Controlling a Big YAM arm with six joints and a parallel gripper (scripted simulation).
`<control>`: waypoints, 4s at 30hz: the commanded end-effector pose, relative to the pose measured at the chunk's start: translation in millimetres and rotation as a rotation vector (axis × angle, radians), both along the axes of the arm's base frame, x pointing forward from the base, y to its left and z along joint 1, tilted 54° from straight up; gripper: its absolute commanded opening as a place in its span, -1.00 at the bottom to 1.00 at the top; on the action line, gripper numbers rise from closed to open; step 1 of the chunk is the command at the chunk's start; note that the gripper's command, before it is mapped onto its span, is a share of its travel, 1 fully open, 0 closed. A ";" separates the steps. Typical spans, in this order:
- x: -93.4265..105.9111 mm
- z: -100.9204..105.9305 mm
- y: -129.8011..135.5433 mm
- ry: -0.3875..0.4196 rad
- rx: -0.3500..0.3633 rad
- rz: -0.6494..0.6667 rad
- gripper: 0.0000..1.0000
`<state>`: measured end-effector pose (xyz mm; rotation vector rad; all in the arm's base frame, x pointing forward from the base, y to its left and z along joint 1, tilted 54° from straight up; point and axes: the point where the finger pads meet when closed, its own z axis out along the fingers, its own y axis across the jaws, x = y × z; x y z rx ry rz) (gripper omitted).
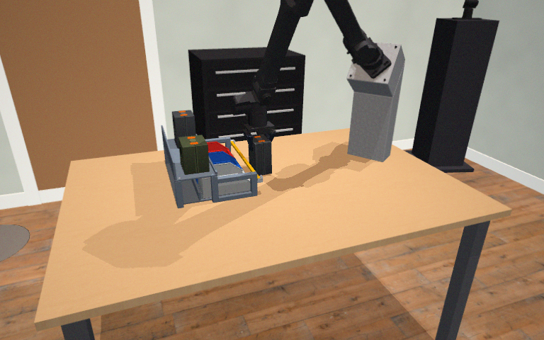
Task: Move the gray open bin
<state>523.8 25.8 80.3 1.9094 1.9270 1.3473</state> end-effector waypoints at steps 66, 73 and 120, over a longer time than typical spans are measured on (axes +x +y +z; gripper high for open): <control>15.6 -20.9 -95.8 -0.029 -0.008 -0.036 -1.00; 15.9 -35.0 -103.9 -0.011 -0.002 -0.036 -1.00; 21.6 -29.2 -121.7 -0.037 -0.010 -0.039 -1.00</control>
